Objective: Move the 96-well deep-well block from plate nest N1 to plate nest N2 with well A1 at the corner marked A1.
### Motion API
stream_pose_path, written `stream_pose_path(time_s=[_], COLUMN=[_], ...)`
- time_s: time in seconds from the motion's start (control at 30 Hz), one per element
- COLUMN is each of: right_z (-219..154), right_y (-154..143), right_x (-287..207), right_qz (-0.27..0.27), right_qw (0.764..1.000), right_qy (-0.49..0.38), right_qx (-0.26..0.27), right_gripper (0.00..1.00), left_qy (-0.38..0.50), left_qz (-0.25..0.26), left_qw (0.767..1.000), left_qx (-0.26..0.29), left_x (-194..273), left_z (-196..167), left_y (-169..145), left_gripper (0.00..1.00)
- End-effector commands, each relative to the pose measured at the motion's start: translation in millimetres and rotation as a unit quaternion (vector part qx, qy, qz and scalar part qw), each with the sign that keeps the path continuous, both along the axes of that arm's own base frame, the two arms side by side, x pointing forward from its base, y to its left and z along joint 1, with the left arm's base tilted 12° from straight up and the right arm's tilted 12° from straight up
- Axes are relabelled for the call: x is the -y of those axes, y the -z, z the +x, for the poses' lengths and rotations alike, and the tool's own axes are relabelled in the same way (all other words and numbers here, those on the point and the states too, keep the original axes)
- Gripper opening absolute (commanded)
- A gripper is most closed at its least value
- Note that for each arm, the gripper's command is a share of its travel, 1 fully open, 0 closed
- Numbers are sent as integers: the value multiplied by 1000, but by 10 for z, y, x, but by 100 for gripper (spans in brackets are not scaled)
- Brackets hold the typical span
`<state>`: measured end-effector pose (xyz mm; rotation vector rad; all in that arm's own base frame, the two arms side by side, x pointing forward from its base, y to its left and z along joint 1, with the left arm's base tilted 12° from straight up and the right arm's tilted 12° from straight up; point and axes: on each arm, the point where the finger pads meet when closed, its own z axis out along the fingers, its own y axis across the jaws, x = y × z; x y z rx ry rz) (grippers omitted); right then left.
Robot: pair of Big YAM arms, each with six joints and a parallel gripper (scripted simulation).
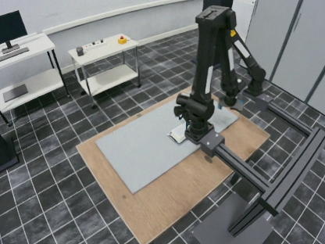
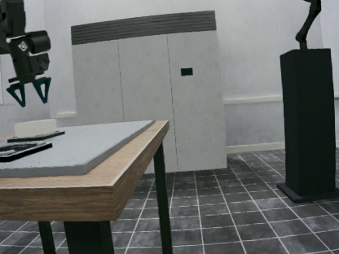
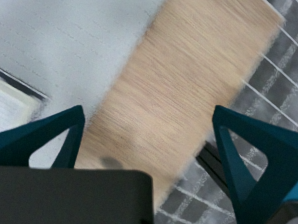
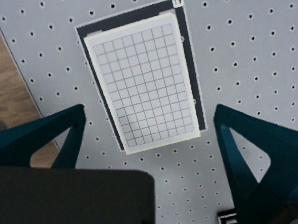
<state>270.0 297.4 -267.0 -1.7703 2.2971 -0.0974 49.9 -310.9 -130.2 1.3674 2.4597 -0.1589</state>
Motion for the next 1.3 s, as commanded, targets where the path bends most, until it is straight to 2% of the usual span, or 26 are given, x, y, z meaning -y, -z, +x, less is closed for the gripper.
stream_pose_path(time_s=[0.0, 0.03, 0.1, 0.17, 0.27, 0.3, 0.33, 0.4, 0.53, 0.6, 0.67, 0.73, 0.83, 1.0, 1.17, 1.23, 1.27], right_z=[-31, -40, -40, -98, -118, -124, -128, -136, -33, -34, -34, -42, -45, -46, -47, -47, -47], right_y=[7, -14, -14, -51, -103, -114, -121, -133, -223, -227, -227, -226, -226, -226, -226, -226, -226], right_x=[-3, 0, 0, -29, -13, -9, -6, 0, -68, -72, -72, -65, -64, -64, -63, -63, -63], right_qz=[72, 88, 88, 115, 149, 156, 162, 170, 186, 187, 187, 187, 186, 186, 186, 186, 186], right_qw=[994, 992, 992, 988, 981, 979, 978, 975, 971, 971, 971, 972, 972, 972, 972, 972, 972], right_qy=[70, 79, 79, 88, 107, 111, 114, 117, 117, 115, 115, 115, 114, 114, 114, 114, 114], right_qx=[32, 38, 38, 48, 64, 68, 70, 75, 90, 91, 91, 91, 91, 91, 91, 91, 91], right_gripper=[100, 100, 100, 100, 100, 100, 100, 100, 100, 100, 100, 100, 100, 100, 100, 100, 100], left_qy=[-69, -71, -71, -77, -114, -110, -78, -4, 19, 37, 37, 69, 78, 84, 78, 78, 82], left_qz=[-6, 1, 1, 20, 75, 91, 82, 25, 4, -32, -32, -108, -166, -276, -361, -361, -398], left_qw=[996, 996, 996, 994, 981, 977, 976, 968, 958, 955, 955, 949, 944, 929, 913, 913, 903], left_qx=[-47, -59, -59, -79, -139, -161, -185, -249, -287, -293, -293, -287, -274, -232, -170, -170, -139], left_x=[211, 180, 180, 71, -342, -415, -258, 227, 522, 872, 872, 1587, 2059, 2817, 3307, 3307, 3475], left_z=[-496, -673, -673, -991, -1382, -1510, -1704, -2222, -2526, -2517, -2517, -2413, -2178, -1591, -856, -856, -549], left_y=[-117, -128, -128, -135, -98, -1, -46, -478, -915, -1185, -1185, -1710, -2143, -2981, -3771, -3771, -4173], left_gripper=[100, 100, 100, 100, 100, 100, 100, 100, 100, 100, 100, 100, 100, 100, 100, 100, 100])
